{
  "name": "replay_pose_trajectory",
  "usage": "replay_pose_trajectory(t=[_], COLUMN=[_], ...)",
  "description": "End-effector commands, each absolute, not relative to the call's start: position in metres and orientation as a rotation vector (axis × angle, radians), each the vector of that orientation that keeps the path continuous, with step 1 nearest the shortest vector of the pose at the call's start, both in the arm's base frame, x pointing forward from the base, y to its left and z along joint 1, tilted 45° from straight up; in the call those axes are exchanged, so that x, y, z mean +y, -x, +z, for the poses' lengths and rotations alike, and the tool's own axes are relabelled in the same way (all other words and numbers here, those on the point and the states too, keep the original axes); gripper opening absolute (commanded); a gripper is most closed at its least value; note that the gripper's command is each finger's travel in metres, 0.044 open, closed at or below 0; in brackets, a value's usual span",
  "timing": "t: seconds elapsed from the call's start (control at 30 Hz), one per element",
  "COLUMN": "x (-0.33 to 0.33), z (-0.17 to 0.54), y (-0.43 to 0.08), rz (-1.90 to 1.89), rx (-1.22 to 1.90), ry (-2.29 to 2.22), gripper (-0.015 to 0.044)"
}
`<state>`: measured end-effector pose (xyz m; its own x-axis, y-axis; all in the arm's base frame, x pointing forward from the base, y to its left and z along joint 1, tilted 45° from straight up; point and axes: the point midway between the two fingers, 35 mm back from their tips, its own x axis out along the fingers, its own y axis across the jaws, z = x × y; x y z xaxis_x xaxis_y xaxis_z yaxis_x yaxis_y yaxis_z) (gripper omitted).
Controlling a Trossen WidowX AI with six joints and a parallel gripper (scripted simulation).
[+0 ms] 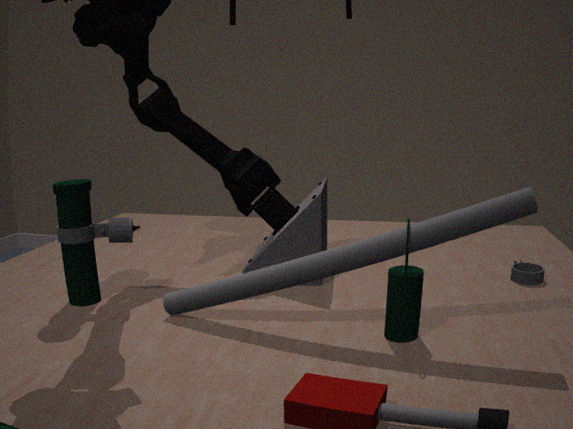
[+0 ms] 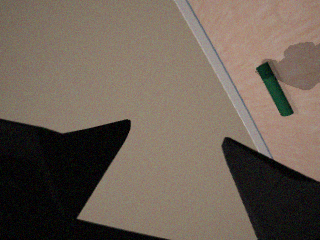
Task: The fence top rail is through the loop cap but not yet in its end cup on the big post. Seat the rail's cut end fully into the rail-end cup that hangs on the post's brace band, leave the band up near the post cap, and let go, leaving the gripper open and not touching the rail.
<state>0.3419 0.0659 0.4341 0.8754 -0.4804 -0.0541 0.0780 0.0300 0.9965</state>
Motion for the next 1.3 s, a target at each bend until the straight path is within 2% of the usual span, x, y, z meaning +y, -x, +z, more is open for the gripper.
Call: replay_pose_trajectory(t=[0.0, 0.27, 0.63, 1.27], x=[0.085, 0.092, 0.063, 0.056], z=[0.362, 0.264, 0.179, 0.181], y=[-0.351, -0.332, -0.263, -0.259], rz=[-0.566, -0.677, -0.694, -0.666], rx=[-0.071, 0.323, 0.876, 0.932], ry=[-1.104, -0.476, 0.5, 0.577], gripper=[0.044, 0.044, 0.044, 0.044])
